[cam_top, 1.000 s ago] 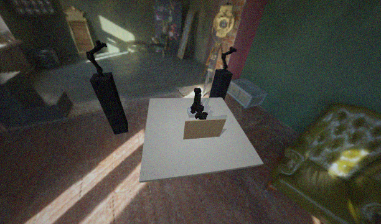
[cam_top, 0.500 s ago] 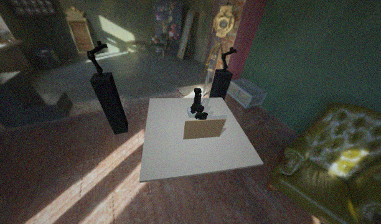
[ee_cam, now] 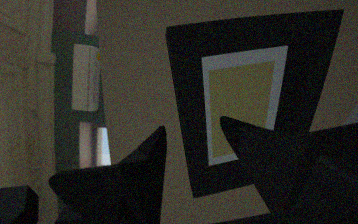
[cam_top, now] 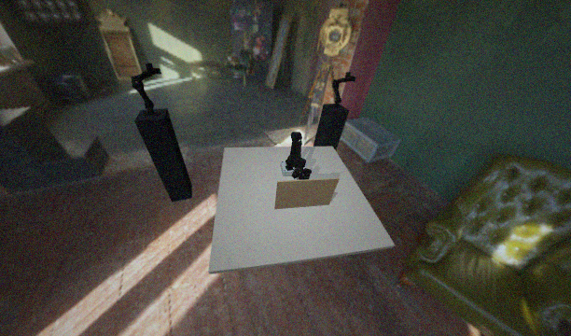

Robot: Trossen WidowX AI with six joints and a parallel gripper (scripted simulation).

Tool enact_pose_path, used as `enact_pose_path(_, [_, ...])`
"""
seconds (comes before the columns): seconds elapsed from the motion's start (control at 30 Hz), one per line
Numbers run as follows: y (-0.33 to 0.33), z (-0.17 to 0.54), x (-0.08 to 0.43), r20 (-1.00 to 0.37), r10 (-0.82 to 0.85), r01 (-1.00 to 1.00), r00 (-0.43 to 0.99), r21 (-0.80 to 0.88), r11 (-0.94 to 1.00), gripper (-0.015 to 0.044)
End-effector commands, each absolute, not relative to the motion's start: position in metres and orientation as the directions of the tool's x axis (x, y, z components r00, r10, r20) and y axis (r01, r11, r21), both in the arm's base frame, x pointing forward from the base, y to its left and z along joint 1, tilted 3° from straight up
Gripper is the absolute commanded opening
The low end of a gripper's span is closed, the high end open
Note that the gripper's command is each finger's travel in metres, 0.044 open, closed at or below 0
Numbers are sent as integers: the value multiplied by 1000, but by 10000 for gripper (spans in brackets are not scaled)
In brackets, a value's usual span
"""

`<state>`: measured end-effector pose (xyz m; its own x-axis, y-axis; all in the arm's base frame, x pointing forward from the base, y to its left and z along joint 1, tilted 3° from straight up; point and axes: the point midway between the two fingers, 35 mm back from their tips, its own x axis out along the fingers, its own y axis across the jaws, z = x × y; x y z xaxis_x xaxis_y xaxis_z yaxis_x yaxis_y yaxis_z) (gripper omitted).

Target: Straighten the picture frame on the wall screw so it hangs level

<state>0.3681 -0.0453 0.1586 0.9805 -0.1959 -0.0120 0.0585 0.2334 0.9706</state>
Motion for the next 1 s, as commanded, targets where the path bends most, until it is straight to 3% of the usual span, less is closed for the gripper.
enact_pose_path(0.0, [-45, 158, 368, -13, -193, 59, 981, 970, 236, 260])
enact_pose_path(0.43, [-45, 158, 369, -13, -193, 59, 981, 970, 236, 260])
enact_pose_path(0.63, [-45, 158, 369, -13, -193, 59, 981, 970, 236, 103])
enact_pose_path(0.9, [-45, 158, 369, -13, -193, 59, 981, 970, 236, 49])
enact_pose_path(0.97, [-45, 158, 369, -13, -193, 59, 981, 970, 236, 0])
